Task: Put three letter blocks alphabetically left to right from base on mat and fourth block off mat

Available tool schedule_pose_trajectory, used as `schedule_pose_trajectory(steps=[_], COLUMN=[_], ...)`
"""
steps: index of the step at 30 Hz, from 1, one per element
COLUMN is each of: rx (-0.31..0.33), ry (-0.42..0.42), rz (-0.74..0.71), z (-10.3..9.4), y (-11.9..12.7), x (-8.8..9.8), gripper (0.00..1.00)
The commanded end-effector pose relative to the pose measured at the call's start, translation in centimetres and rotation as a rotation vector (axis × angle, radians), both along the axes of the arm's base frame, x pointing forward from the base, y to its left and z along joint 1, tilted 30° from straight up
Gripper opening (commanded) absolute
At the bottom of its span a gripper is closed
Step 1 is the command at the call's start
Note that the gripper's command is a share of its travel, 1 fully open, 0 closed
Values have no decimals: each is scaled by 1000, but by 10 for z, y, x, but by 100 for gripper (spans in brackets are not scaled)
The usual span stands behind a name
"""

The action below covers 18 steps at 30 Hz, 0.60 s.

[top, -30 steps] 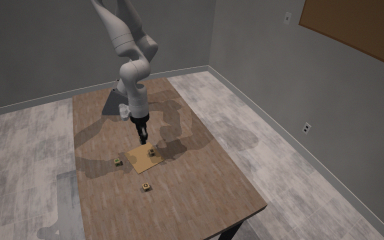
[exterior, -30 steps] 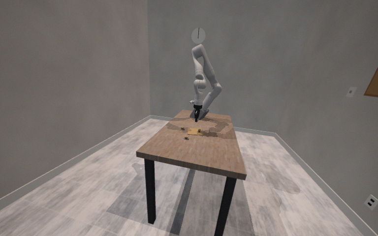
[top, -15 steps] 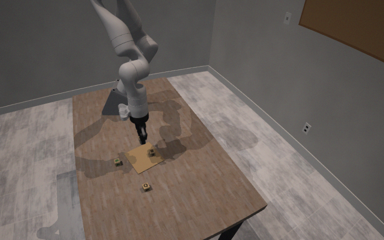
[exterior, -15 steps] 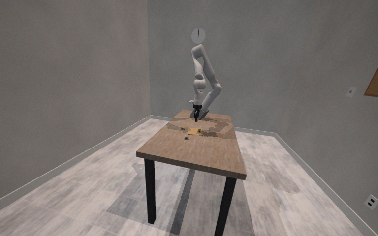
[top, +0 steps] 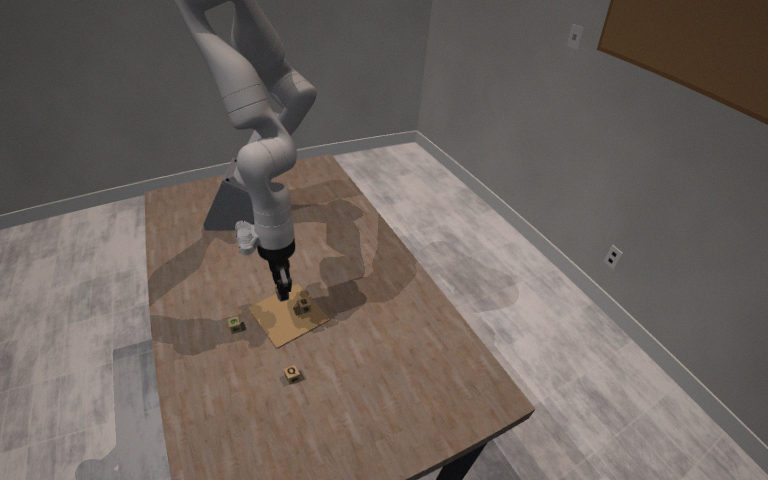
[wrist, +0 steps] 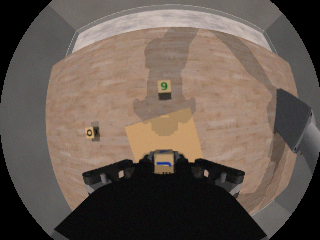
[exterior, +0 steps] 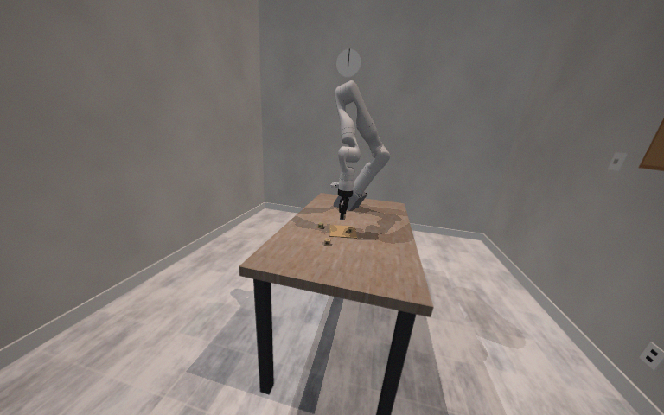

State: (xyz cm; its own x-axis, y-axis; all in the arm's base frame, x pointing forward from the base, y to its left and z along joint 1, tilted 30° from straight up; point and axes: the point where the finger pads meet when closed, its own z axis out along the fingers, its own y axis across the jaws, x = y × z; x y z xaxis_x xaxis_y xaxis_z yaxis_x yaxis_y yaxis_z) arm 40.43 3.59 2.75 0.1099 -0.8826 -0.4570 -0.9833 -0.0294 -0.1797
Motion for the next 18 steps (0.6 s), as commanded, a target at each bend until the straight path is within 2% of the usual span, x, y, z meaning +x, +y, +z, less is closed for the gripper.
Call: schedule_pose_trajectory(steps=[1, 11, 18], rx=[5, 5, 5], ry=[6, 6, 6], rz=[21, 21, 21], z=[-4, -42, -51], y=[10, 31, 36], x=[-2, 4, 5], gripper=[21, 21, 21])
